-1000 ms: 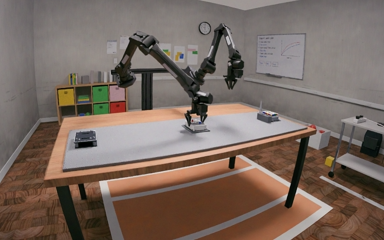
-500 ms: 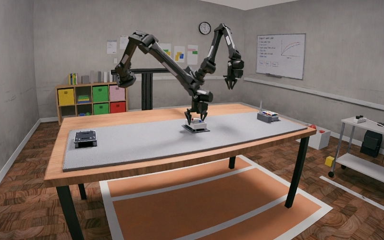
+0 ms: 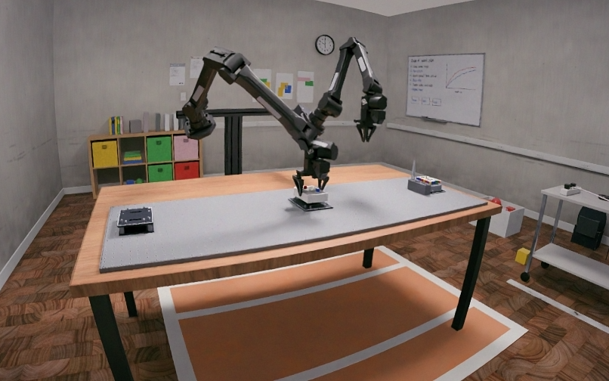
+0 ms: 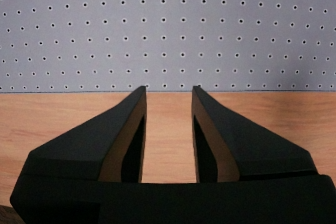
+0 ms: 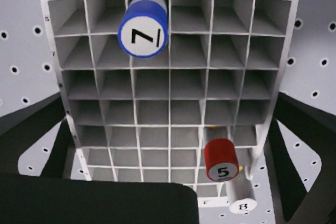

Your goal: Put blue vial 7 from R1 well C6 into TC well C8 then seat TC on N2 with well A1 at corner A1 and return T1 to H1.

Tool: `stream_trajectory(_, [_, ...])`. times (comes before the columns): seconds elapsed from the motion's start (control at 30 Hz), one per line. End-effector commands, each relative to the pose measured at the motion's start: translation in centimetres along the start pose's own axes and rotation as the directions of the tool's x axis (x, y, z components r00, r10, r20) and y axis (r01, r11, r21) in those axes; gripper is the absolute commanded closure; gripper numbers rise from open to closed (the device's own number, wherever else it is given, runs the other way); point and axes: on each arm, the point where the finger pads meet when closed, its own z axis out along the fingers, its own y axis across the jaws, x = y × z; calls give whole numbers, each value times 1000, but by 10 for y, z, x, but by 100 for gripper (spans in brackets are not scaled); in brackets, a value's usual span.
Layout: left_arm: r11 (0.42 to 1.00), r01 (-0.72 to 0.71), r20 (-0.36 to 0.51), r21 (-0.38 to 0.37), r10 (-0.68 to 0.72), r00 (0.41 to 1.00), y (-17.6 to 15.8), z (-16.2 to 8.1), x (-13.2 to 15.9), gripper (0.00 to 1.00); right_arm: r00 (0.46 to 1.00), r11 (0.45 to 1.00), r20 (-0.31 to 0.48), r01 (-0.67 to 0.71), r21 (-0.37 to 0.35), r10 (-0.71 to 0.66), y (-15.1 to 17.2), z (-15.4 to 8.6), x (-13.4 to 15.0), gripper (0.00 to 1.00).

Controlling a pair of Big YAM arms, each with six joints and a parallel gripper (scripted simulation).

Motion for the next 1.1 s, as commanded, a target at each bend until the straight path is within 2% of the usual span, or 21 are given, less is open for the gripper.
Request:
stream_trajectory(0.0, [1000,18,16,-5,-18,1000,4,-5,-9,76,1000,1000,18,-7,-16,8,5,-22,-5,100])
stream_trajectory(0.47, [1000,18,16,-5,-18,1000,4,-5,-9,76,1000,1000,23,-8,-20,8,8,-34,-7,100])
stream_trajectory(1.07, [1000,18,16,-5,-18,1000,4,-5,-9,76,1000,1000,17,-10,-14,10,3,-33,-5,100])
